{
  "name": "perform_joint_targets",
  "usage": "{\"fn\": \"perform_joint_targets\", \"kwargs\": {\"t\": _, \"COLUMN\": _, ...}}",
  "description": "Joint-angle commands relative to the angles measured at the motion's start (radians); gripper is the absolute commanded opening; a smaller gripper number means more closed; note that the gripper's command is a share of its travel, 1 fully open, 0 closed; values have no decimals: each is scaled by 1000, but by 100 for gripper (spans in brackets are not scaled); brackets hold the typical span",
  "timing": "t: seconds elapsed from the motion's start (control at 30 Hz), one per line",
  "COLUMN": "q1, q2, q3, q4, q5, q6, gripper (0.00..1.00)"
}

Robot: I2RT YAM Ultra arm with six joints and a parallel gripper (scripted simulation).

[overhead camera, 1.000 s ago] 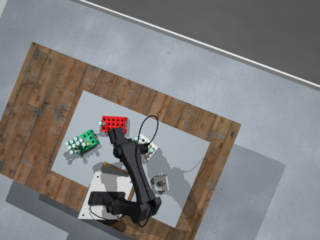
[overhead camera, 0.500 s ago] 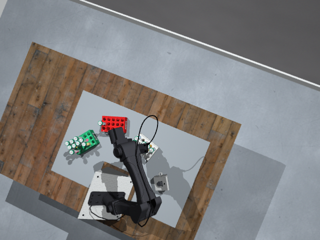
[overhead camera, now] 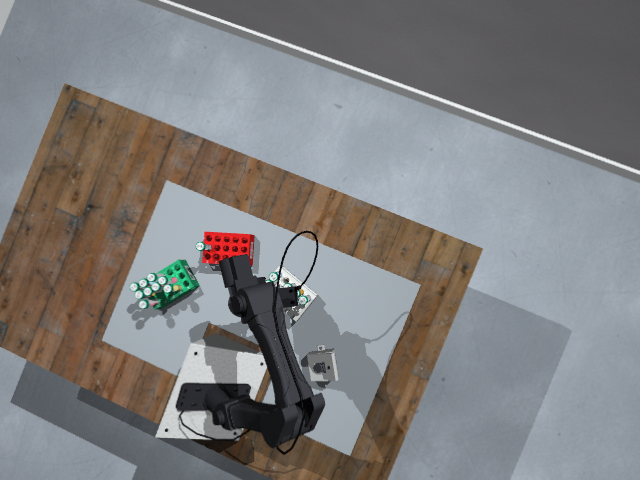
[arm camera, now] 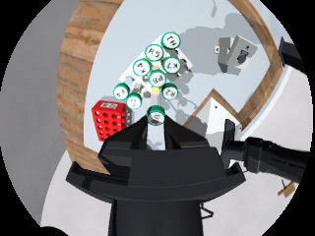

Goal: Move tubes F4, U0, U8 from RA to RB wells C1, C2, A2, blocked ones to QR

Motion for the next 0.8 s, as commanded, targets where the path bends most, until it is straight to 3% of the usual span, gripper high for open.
{"fn": "perform_joint_targets", "kwargs": {"t": 0.0, "q1": 6, "q2": -27, "q3": -21, "q4": 23, "q5": 23, "q6": -13, "gripper": 0}}
{"fn": "perform_joint_targets", "kwargs": {"t": 0.77, "q1": -18, "q2": -34, "q3": -57, "q4": 71, "q5": 33, "q6": -40, "gripper": 0}}
